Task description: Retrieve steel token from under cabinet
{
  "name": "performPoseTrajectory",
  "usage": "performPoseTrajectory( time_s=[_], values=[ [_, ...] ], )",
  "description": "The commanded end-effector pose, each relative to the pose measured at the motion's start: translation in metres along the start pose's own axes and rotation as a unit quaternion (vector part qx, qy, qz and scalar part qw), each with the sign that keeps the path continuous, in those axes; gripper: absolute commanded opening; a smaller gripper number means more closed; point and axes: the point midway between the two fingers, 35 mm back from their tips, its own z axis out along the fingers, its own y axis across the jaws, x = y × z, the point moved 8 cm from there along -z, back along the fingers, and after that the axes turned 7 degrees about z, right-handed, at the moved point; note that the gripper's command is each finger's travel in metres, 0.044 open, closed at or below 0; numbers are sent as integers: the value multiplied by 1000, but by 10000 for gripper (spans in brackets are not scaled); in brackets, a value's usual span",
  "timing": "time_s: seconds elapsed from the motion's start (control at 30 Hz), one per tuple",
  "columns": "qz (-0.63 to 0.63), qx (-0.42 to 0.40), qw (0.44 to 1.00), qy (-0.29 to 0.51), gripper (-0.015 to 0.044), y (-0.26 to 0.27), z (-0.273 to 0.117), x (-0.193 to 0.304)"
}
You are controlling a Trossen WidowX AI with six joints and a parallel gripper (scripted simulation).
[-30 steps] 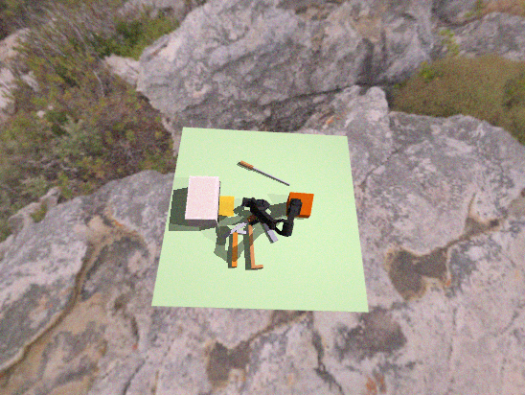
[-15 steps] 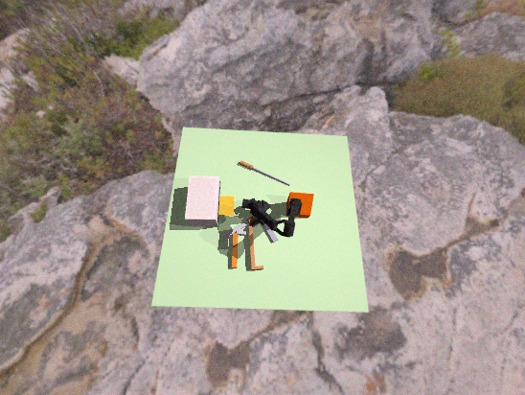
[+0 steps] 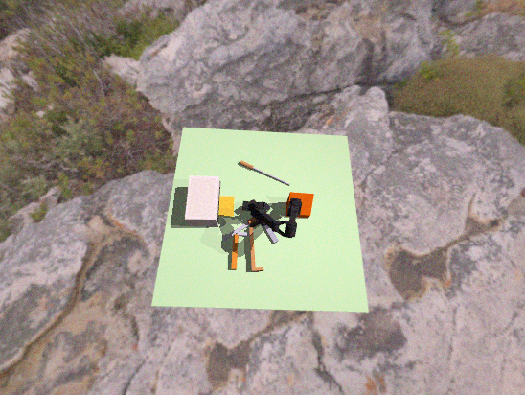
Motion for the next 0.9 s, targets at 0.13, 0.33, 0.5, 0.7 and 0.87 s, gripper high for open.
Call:
performPoseTrajectory(
  time_s=[0.13,0.33,0.5,0.7,0.87],
  values=[
    [-7,6,1000,3,0,-9,0,1],
    [-7,6,1000,3,0,-12,0,0],
    [-7,6,1000,3,0,-13,0,1],
    [-7,6,1000,3,0,-16,0,2],
    [-6,6,1000,3,0,-18,0,0]
  ],
)
